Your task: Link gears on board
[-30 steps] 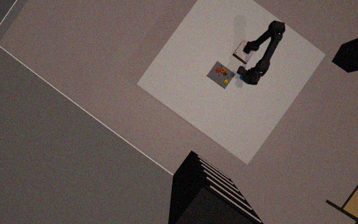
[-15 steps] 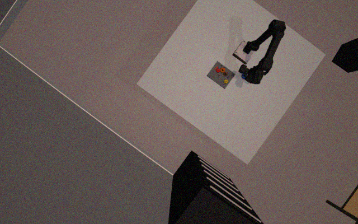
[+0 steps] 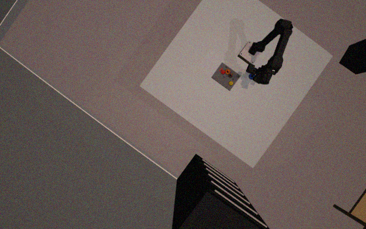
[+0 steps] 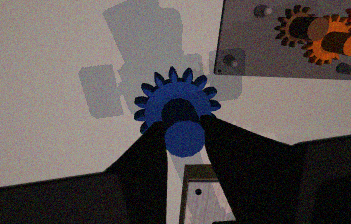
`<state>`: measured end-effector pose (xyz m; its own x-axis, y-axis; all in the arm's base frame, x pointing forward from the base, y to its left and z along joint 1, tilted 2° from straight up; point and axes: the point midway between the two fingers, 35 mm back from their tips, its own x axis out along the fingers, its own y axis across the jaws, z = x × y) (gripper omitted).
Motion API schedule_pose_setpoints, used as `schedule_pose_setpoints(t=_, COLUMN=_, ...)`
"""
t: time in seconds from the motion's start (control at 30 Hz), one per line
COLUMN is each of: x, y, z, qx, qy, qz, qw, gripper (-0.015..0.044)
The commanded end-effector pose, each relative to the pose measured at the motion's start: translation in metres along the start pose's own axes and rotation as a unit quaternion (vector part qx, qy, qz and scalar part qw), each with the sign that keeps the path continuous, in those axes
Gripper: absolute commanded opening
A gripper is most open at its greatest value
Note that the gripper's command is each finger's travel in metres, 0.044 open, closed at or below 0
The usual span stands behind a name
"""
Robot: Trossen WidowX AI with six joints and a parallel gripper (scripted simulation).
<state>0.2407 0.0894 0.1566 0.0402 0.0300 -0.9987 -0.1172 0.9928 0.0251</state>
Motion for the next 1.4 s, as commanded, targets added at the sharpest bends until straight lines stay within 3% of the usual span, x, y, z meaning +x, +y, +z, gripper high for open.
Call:
schedule_pose_setpoints(t=0.0, x=-0.010, y=0.000, z=0.000, qx=-0.002, qy=-0.005, qz=0.001, qw=1.000, gripper=0.0000)
schedule_pose_setpoints(t=0.37, x=-0.021, y=-0.003, z=-0.001, qx=0.002, qy=-0.005, qz=0.002, qw=1.000, gripper=0.0000)
schedule_pose_setpoints(t=1.37, x=0.027, y=-0.058, z=0.033, qx=0.005, qy=-0.006, qz=0.001, qw=1.000, gripper=0.0000)
